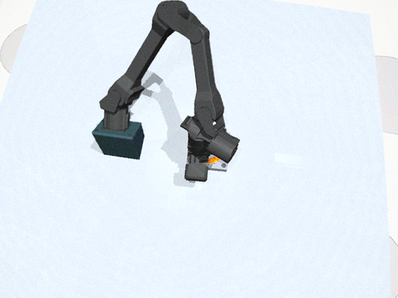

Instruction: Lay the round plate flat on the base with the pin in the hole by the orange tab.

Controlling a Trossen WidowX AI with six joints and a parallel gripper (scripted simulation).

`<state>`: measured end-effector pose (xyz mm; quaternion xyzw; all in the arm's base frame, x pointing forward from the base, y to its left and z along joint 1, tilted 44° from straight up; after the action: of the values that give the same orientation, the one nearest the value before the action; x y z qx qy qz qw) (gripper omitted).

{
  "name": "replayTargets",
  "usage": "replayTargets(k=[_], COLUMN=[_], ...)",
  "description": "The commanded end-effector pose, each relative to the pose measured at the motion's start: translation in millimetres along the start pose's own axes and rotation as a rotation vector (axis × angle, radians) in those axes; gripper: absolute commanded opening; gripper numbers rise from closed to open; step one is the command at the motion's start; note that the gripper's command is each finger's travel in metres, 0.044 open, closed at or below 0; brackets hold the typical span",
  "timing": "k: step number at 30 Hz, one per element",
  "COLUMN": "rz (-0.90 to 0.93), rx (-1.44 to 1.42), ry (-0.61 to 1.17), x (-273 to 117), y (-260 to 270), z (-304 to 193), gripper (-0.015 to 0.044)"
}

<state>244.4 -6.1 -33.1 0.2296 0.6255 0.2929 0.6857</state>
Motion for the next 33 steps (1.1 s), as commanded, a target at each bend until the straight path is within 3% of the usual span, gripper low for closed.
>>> replayTargets(k=[1, 33], rz=[0.007, 0.009], rx=[0.01, 0.011], ry=[0.015, 0.016], x=[3, 3], y=[3, 30], z=[-7, -20], gripper=[0.0, 0.0])
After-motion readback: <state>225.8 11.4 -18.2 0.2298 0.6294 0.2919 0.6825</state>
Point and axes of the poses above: the point midway between the two fingers, 35 mm back from their tips, its own x axis out along the fingers, its own y axis across the jaws, z = x × y, the point moved 3 cm from there along -x, back along the fingers, and after that the axes turned 4 degrees about -x, right-handed, at the moved point
